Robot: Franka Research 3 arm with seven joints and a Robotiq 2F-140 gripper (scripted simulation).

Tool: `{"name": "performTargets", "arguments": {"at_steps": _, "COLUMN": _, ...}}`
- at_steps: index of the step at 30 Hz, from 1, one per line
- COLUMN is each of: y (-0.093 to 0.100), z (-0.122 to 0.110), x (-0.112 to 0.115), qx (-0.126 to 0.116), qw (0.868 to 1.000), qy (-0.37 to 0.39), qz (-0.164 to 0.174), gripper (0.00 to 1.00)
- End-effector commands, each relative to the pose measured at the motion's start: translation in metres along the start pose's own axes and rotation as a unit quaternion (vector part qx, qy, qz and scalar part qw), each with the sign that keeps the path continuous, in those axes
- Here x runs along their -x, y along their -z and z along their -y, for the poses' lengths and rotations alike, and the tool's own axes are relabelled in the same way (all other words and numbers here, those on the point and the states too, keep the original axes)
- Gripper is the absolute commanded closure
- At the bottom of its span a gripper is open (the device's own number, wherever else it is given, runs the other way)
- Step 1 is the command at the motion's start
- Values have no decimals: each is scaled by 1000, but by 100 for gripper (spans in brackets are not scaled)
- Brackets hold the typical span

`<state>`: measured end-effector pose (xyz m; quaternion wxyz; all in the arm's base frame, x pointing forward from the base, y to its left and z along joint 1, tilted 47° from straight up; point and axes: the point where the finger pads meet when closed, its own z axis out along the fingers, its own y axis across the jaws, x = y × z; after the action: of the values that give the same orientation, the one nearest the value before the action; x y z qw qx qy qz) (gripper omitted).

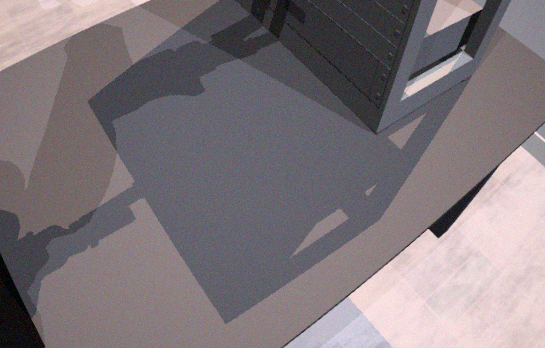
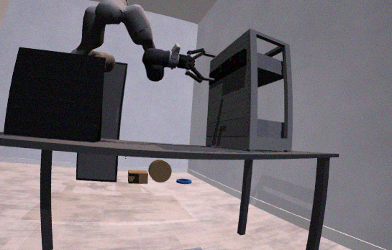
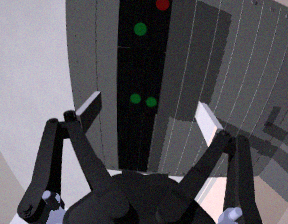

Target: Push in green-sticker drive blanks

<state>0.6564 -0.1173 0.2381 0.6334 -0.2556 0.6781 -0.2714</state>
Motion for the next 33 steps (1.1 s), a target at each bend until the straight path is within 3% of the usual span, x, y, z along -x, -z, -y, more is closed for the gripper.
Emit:
{"name": "performTargets", "arguments": {"at_steps": 1, "y": 0, "z": 0, "x": -12, "qx": 0, "qw": 1000, "qy": -7, "qz": 7, "gripper": 0}}
{"name": "performTargets", "arguments": {"at_steps": 9, "y": 3, "z": -1, "x": -60, "qx": 0, "qw": 1000, "qy": -7, "qz": 7, "gripper": 0}}
{"name": "performTargets", "arguments": {"at_steps": 17, "y": 5, "z": -2, "x": -85, "qx": 0, "qw": 1000, "qy": -7, "qz": 7, "gripper": 0}}
{"name": "performTargets", "arguments": {"at_steps": 33, "y": 5, "z": -2, "x": -92, "qx": 0, "qw": 1000, "qy": -7, "qz": 7, "gripper": 0}}
